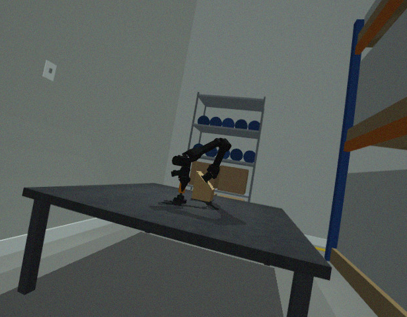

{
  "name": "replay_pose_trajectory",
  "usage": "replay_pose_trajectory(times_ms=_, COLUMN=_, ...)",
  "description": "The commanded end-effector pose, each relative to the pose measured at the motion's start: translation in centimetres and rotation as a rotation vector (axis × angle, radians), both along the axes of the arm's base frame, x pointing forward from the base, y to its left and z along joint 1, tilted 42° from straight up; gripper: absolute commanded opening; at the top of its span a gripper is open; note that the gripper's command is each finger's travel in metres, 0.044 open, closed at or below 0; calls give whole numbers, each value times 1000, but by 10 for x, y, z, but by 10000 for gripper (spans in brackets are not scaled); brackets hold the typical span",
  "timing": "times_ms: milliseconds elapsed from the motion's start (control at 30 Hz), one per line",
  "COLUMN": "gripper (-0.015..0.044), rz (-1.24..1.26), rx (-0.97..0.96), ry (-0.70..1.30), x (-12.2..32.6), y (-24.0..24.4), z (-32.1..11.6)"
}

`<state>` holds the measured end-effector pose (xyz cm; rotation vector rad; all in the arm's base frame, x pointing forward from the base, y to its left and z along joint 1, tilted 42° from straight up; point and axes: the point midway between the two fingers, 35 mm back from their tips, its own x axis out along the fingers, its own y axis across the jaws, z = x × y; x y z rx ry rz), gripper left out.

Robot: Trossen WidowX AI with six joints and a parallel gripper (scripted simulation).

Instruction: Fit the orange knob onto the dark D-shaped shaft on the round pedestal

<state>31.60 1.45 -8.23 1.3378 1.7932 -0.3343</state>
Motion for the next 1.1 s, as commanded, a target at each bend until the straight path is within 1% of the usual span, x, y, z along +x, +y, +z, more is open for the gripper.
replay_pose_trajectory(times_ms=0, gripper=0, rz=-3, rx=1, ry=0, x=0, y=1, z=0)
replay_pose_trajectory(times_ms=533, gripper=0, rz=-3, rx=1, ry=0, x=1, y=-3, z=3)
replay_pose_trajectory(times_ms=633, gripper=0, rz=-44, rx=-3, ry=35, x=2, y=-3, z=3)
replay_pose_trajectory(times_ms=767, gripper=0, rz=-153, rx=-12, ry=131, x=2, y=-2, z=3)
replay_pose_trajectory(times_ms=1067, gripper=0, rz=-161, rx=-13, ry=138, x=0, y=0, z=0)
